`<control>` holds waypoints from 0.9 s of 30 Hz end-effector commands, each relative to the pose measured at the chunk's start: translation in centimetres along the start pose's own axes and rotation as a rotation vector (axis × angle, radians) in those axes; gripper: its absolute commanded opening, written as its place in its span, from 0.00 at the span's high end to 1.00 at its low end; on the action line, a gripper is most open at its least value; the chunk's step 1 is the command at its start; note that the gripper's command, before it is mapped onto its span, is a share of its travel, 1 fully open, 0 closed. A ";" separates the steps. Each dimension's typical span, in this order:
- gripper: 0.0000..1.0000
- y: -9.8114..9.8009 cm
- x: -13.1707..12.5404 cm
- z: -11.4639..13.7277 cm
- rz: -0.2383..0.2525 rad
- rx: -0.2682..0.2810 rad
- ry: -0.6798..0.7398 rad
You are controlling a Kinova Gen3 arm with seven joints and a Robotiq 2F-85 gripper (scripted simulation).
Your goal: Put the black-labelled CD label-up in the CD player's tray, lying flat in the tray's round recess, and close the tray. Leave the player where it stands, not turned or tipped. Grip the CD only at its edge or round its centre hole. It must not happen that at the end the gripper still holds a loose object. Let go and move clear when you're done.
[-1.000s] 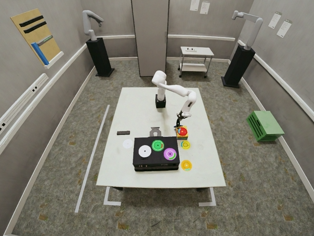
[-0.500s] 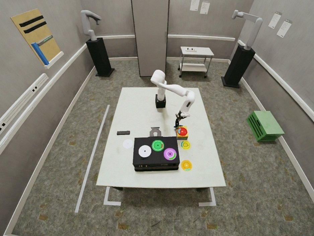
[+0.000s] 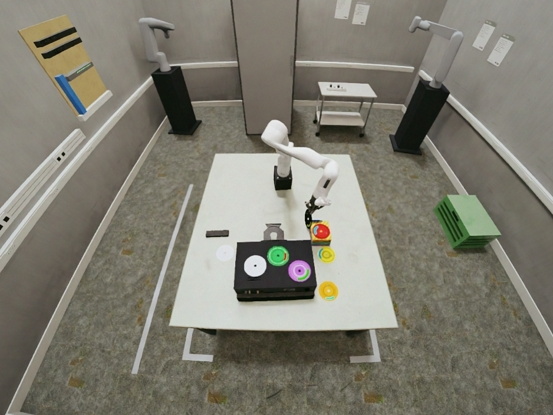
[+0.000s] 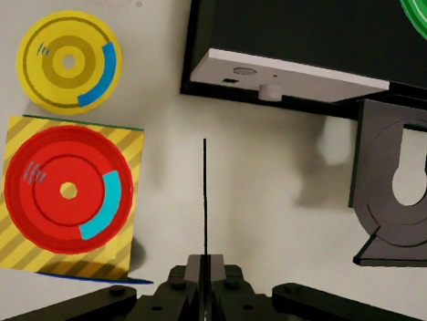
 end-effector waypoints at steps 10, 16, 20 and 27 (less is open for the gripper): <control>0.89 0.6 3.7 0.3 -0.005 0.015 -0.068; 0.89 0.9 5.2 0.4 -0.004 0.023 -0.110; 0.89 1.1 6.4 0.5 -0.004 0.029 -0.144; 0.89 1.5 8.3 0.6 -0.004 0.038 -0.196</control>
Point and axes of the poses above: the point where the finger pads meet when closed, its own y axis out along the fingers, its own x axis across the jaws, z = x × y, the point moved 2 cm from there along -y, back along the fingers, and after that the axes turned 2 degrees about y, right-handed, at the moved point
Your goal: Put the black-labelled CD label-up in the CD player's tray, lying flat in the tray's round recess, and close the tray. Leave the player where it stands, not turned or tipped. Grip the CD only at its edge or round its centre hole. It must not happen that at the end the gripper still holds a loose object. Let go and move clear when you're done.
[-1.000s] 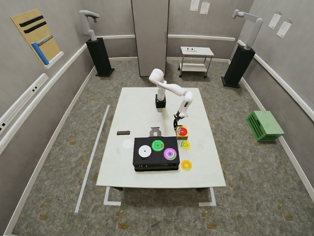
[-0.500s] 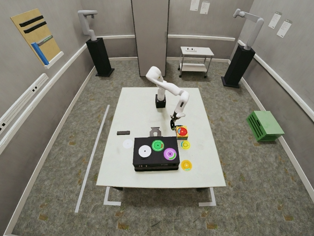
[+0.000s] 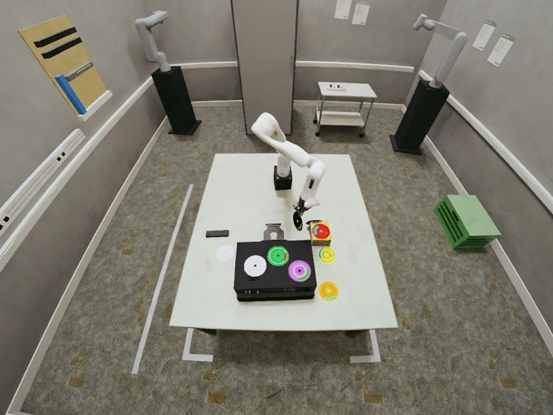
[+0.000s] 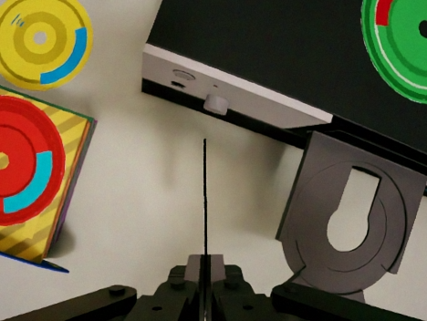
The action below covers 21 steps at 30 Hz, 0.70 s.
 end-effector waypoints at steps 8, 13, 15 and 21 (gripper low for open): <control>0.89 0.6 3.7 -0.6 -0.005 0.010 -0.047; 0.89 0.9 5.2 -0.8 -0.005 0.017 -0.088; 0.89 1.0 5.8 -0.9 -0.005 0.020 -0.104; 0.89 1.2 6.9 -1.0 -0.005 0.025 -0.135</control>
Point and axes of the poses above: the point where the finger pads meet when closed, its own y axis out along the fingers, its own x axis across the jaws, z = x × y, the point moved 2 cm from there along -y, back along the fingers, and after that the axes turned 2 degrees about y, right-handed, at the moved point
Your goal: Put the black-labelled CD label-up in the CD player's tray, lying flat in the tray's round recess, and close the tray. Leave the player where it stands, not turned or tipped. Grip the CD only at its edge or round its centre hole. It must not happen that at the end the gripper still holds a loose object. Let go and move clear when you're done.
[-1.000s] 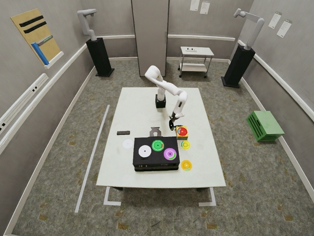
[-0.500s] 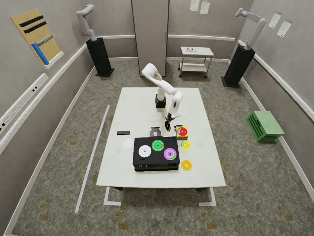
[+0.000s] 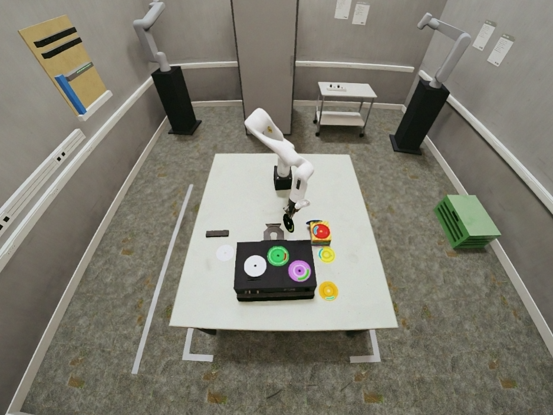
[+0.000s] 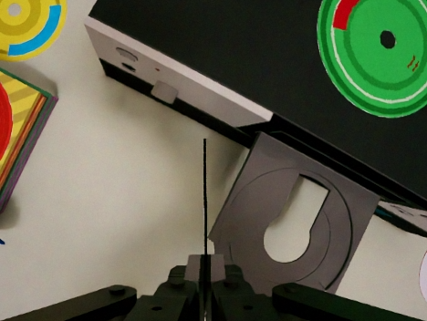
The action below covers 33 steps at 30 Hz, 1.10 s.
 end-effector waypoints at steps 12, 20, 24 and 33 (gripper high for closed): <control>0.89 0.8 4.2 -1.3 -0.001 0.016 -0.084; 0.89 1.0 5.4 -1.6 -0.001 0.022 -0.119; 0.89 1.1 6.1 -1.8 -0.001 0.026 -0.139; 0.89 1.3 7.1 -2.1 -0.001 0.031 -0.169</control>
Point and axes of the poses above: the point where the finger pads meet when closed, its own y axis out along the fingers, its own x axis across the jaws, z = x × y, the point moved 2 cm from there along -y, back along the fingers, and after that the axes turned 2 degrees about y, right-handed, at the moved point
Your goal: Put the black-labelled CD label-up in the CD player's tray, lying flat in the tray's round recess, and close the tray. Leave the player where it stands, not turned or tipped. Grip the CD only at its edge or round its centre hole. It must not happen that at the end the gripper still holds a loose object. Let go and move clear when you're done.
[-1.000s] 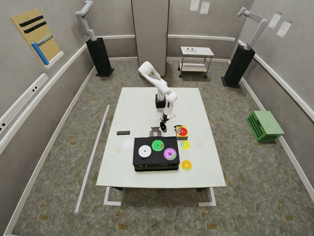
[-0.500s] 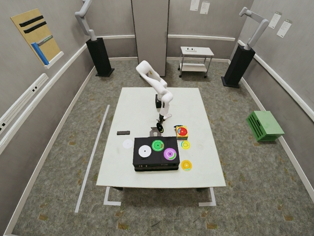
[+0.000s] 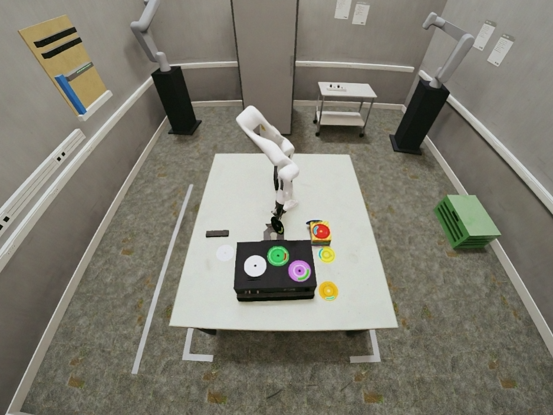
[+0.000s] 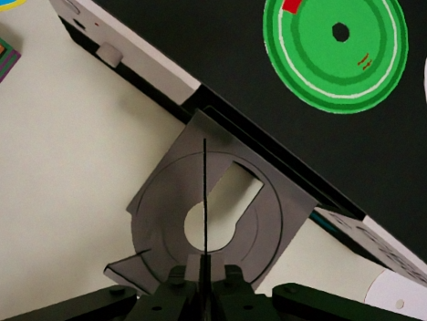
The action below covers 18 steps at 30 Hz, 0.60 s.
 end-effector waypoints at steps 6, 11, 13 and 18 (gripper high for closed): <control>0.89 0.2 1.1 -0.6 0.000 0.004 -0.017; 0.89 0.3 1.5 -0.8 0.000 0.006 -0.029; 0.89 0.3 1.6 -0.8 0.000 0.007 -0.033; 0.89 0.3 1.7 -0.9 0.000 0.007 -0.038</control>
Point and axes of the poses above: the point where the finger pads meet when closed, its own y axis out along the fingers, its own x axis across the jaws, z = x × y, the point moved 2 cm from there along -y, back along the fingers, and after that the axes turned 2 degrees about y, right-handed, at the moved point
